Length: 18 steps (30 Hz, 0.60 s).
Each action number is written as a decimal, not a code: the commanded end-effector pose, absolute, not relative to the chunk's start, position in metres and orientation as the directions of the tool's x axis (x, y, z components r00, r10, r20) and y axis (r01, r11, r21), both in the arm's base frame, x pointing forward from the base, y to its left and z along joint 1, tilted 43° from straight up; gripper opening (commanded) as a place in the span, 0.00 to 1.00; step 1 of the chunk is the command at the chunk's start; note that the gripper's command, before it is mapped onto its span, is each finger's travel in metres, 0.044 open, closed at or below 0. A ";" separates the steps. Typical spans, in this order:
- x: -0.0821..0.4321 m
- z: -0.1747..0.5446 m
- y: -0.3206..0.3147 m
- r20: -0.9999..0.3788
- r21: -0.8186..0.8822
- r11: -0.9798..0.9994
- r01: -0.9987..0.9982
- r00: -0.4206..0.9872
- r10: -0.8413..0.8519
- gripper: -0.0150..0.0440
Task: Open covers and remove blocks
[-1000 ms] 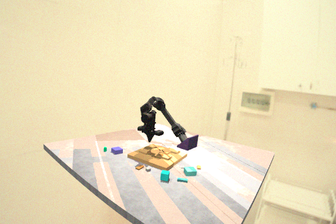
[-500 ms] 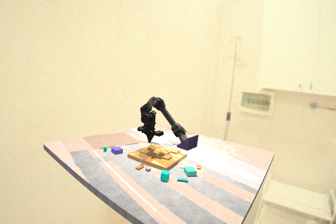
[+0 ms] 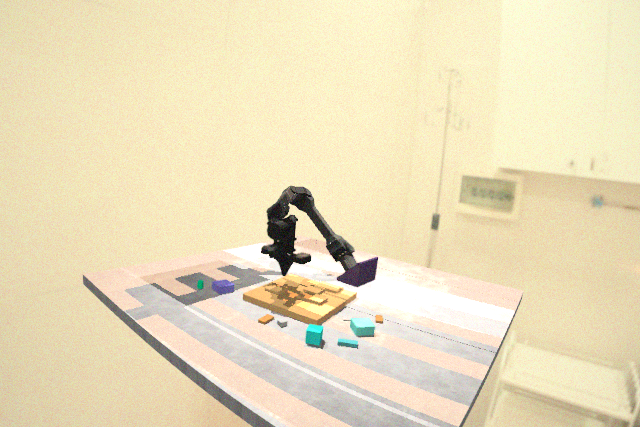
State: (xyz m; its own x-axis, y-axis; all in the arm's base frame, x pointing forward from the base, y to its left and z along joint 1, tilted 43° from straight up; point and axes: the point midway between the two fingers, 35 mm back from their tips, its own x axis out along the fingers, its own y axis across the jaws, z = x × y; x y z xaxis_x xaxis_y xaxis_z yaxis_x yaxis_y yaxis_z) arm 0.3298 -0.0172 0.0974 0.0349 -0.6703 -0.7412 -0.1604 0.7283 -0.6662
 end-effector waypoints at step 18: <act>0.329 0.081 -0.032 -0.738 -0.669 0.724 -0.167 0.032 -0.674 0.25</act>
